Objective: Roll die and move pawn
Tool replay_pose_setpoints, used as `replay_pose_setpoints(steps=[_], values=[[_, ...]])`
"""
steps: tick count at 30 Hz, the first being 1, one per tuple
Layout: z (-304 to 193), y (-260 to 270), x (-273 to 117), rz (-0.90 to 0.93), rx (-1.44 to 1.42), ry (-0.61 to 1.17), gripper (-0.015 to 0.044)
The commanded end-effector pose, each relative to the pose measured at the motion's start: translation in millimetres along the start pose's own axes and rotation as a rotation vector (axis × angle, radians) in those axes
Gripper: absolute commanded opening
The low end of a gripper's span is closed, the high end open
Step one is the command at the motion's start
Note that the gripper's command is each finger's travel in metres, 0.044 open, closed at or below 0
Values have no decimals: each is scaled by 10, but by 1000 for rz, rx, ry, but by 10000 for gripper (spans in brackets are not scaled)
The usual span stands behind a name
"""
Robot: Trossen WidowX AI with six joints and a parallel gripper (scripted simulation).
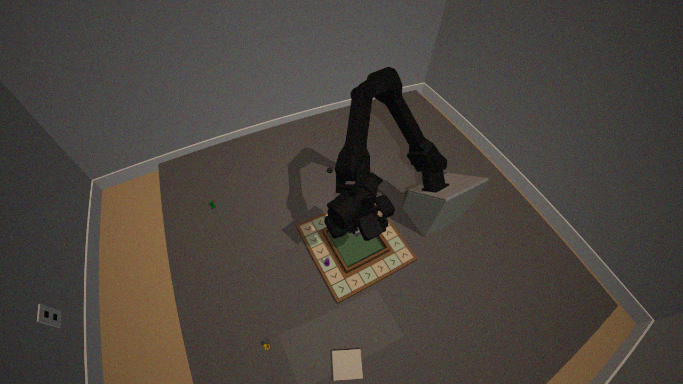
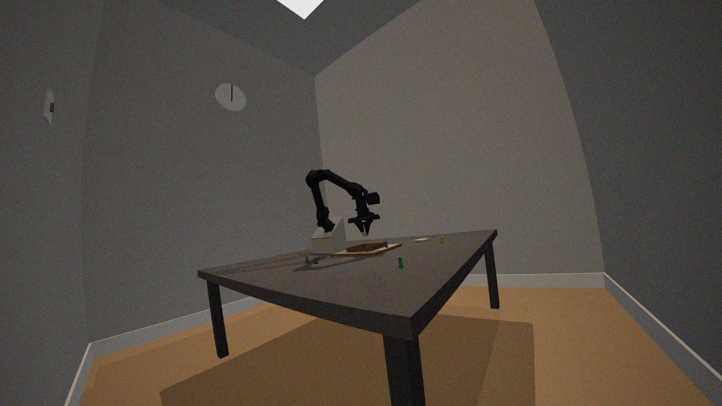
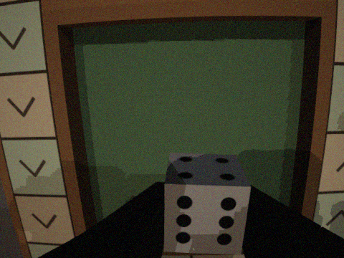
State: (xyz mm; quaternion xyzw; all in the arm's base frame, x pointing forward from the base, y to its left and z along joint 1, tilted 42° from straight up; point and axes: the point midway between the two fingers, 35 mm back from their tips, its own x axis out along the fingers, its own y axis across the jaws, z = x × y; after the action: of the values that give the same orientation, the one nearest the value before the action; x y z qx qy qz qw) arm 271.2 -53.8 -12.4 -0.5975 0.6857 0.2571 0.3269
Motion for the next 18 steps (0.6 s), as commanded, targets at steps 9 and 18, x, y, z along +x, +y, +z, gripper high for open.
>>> replay_pose_setpoints(steps=[9, 18], values=[[29, 106, 124, 104, -23, -290, 0], [49, 112, 140, 103, -22, -583, 0]])
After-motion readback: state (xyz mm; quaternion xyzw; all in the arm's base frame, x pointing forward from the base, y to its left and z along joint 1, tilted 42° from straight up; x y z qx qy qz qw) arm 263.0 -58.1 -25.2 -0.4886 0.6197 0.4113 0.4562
